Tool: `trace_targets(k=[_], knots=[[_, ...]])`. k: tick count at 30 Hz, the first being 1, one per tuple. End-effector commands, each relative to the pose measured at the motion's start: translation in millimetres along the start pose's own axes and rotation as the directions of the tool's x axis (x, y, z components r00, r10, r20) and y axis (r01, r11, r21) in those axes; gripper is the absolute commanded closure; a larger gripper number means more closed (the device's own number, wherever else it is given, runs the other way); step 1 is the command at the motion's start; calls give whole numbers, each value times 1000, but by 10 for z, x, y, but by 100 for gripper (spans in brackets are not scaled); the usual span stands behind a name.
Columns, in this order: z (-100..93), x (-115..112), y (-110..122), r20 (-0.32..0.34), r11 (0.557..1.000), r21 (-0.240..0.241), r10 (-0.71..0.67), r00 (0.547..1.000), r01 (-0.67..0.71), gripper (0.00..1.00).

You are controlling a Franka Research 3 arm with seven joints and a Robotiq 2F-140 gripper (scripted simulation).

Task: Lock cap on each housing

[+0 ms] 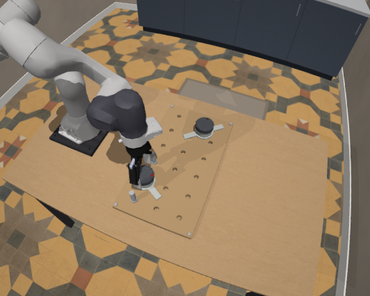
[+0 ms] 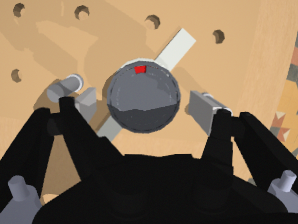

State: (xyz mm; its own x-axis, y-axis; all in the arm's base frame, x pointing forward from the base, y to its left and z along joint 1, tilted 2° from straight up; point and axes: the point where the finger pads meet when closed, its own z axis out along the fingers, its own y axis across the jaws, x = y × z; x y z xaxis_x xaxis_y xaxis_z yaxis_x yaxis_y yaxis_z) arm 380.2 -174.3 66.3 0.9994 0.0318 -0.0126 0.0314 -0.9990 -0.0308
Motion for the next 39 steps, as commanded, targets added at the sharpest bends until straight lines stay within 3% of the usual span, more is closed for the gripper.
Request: trace_targets(k=[1, 23, 39], knots=[[-3, -5, -1, 0, 1000, -1, -6, 1000, 6, 22], [-186, -5, -1, 0, 1000, -1, -6, 1000, 6, 22], [-502, -5, -1, 0, 1000, -1, -6, 1000, 6, 22]])
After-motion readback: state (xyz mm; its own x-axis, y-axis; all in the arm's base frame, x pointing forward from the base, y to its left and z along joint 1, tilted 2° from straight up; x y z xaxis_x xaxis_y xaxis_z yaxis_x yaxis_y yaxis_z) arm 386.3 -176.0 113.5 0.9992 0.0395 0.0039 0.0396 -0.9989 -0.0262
